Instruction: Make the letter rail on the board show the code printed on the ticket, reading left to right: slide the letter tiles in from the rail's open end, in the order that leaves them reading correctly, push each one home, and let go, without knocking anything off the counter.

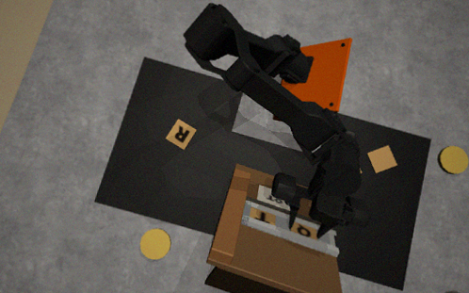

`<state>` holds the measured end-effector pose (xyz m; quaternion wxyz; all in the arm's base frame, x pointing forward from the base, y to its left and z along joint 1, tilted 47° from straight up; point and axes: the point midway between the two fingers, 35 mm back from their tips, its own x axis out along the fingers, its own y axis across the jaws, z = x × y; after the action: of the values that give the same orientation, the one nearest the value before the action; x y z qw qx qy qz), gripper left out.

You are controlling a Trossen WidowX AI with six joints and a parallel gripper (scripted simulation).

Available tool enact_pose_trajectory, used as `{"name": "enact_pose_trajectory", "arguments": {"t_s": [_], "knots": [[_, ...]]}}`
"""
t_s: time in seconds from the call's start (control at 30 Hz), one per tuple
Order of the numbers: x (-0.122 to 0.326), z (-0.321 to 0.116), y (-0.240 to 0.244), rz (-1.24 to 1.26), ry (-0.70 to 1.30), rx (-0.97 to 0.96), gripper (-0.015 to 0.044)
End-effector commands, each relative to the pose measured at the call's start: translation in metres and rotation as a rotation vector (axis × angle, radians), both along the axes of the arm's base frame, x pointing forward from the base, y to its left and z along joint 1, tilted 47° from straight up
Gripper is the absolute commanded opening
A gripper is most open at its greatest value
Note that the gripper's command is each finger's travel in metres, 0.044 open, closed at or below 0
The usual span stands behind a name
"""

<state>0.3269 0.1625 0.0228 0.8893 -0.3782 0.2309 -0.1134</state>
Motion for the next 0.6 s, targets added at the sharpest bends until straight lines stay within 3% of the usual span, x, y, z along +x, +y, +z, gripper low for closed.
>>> {"name": "enact_pose_trajectory", "arguments": {"t_s": [0.0, 0.57], "knots": [[-0.0001, 0.0031, -0.0018, 0.003, 0.0, 0.001, 0.0], [-0.0003, 0.01, -0.0083, 0.003, 0.0, 0.001, 0.0]]}}
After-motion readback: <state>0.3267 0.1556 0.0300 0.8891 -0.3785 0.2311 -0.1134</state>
